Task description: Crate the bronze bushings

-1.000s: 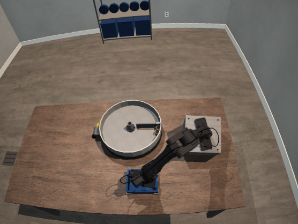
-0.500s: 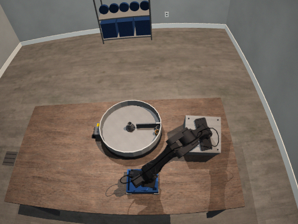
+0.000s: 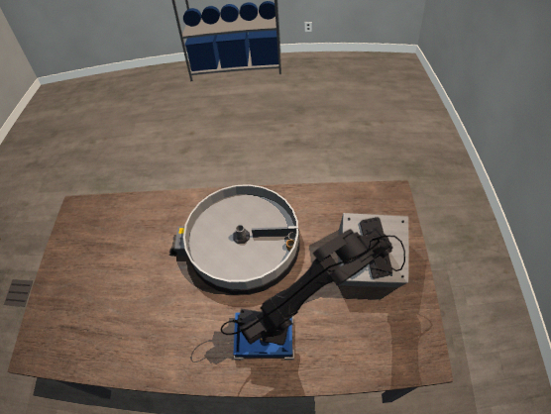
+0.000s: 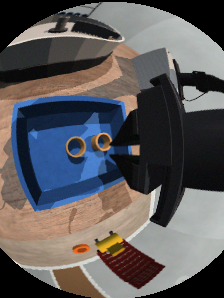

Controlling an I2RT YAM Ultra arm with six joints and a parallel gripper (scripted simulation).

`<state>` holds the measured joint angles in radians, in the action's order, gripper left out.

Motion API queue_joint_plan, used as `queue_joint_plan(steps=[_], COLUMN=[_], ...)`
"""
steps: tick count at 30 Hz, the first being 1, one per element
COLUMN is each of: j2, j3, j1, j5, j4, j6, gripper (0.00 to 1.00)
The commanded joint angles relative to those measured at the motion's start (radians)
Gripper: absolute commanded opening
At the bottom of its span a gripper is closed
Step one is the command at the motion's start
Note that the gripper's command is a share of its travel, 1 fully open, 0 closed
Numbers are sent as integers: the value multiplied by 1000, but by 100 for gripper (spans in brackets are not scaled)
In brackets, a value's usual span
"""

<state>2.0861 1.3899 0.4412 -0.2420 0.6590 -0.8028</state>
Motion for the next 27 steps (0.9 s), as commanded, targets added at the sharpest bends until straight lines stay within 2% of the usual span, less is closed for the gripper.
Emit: queue_joint_plan(steps=[1, 3, 17, 27], j2=[-64, -64, -165, -174], j3=[41, 41, 124, 140], j1=[-24, -24, -61, -67], j5=[-7, -7, -13, -13], j4=[74, 74, 267, 296], j6=[20, 20, 58, 64], gripper=[14, 14, 14, 14])
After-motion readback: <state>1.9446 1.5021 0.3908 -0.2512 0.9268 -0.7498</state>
